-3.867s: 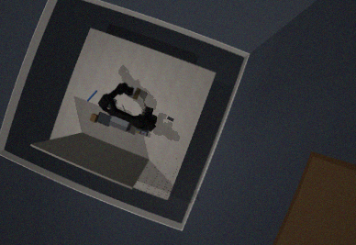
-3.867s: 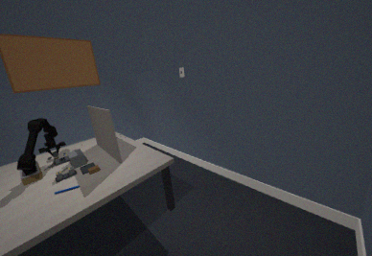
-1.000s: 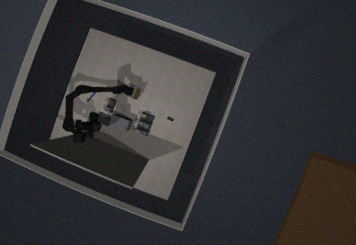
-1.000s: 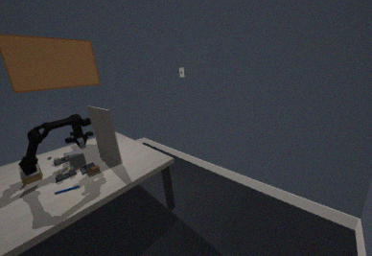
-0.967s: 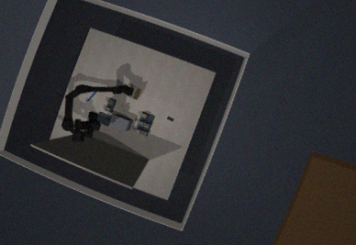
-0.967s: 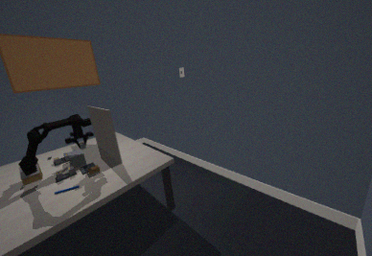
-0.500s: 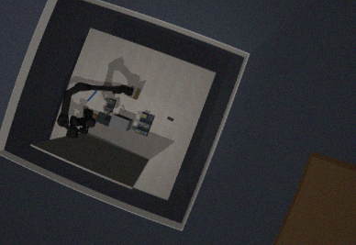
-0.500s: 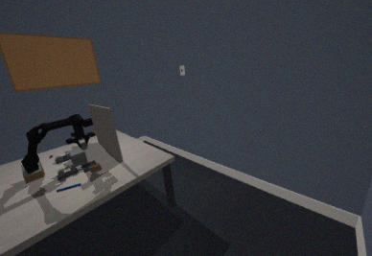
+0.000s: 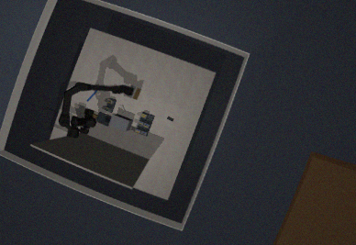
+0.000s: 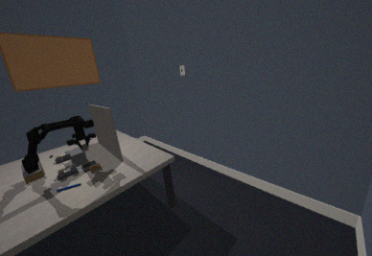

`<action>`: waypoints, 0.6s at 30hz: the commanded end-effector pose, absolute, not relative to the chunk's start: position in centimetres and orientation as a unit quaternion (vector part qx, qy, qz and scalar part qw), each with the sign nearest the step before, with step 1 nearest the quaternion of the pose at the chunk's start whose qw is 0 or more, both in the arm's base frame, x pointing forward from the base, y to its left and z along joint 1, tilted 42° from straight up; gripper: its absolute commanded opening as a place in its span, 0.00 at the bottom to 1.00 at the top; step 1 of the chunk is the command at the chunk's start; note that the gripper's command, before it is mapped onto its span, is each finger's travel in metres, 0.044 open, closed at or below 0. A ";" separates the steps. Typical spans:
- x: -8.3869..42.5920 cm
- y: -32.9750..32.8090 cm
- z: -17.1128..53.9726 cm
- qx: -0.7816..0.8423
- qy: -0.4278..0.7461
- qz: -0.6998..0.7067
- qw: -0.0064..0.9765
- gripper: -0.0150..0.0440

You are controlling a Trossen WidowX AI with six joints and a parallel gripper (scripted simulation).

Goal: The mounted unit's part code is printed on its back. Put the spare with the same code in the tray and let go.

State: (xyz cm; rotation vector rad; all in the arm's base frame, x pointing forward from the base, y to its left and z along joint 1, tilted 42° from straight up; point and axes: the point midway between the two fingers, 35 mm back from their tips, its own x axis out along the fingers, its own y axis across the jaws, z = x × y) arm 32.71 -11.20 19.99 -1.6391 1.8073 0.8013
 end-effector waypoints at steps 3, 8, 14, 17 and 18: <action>32.8 -11.5 19.7 -0.614 0.674 0.299 0.280 0.25; 32.8 -11.8 19.4 -0.614 0.674 0.299 0.281 0.25; 32.9 -12.1 19.0 -0.614 0.674 0.299 0.281 0.25; 32.9 -12.3 18.8 -0.614 0.674 0.299 0.281 0.25; 32.9 -12.3 18.8 -0.614 0.674 0.300 0.281 0.25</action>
